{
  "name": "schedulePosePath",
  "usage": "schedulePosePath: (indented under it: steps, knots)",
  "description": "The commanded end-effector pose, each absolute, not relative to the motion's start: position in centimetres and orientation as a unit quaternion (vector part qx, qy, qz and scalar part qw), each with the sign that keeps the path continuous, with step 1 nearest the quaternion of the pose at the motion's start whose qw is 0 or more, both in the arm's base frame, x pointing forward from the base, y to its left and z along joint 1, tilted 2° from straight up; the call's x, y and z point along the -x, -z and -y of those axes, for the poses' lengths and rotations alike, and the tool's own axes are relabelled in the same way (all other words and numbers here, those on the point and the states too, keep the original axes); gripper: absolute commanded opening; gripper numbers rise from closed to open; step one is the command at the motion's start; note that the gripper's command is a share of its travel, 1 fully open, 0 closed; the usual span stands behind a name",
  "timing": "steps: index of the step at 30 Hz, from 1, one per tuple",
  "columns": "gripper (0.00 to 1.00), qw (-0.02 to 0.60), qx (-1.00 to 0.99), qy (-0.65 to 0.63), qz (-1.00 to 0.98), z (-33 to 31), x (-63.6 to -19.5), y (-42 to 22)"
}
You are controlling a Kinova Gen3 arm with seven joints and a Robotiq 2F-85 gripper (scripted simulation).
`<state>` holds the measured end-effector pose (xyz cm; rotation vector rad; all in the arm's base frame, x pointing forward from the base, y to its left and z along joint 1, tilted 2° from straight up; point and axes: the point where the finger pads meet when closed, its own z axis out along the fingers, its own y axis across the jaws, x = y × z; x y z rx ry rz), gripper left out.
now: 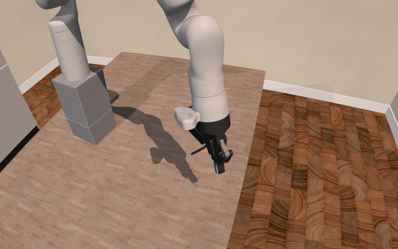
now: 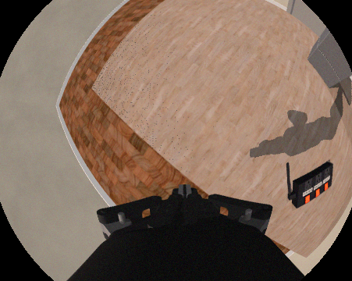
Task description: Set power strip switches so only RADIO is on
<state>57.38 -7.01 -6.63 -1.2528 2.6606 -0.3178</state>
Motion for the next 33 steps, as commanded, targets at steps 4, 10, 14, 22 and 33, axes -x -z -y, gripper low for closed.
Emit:
schedulePosePath:
  steps: [4,10,14,22,33]
  knots:
    - [0.0,0.099,0.419,0.096,-0.898,4.5,-57.1,7.1]
    - [0.0,0.099,0.419,0.096,-0.898,4.5,-57.1,7.1]
    - [0.0,0.099,0.419,0.096,-0.898,4.5,-57.1,7.1]
    - [0.0,0.104,0.414,0.086,-0.9,2.4,-56.8,7.5]
    - [0.0,0.108,0.41,0.076,-0.902,0.4,-56.4,7.8]
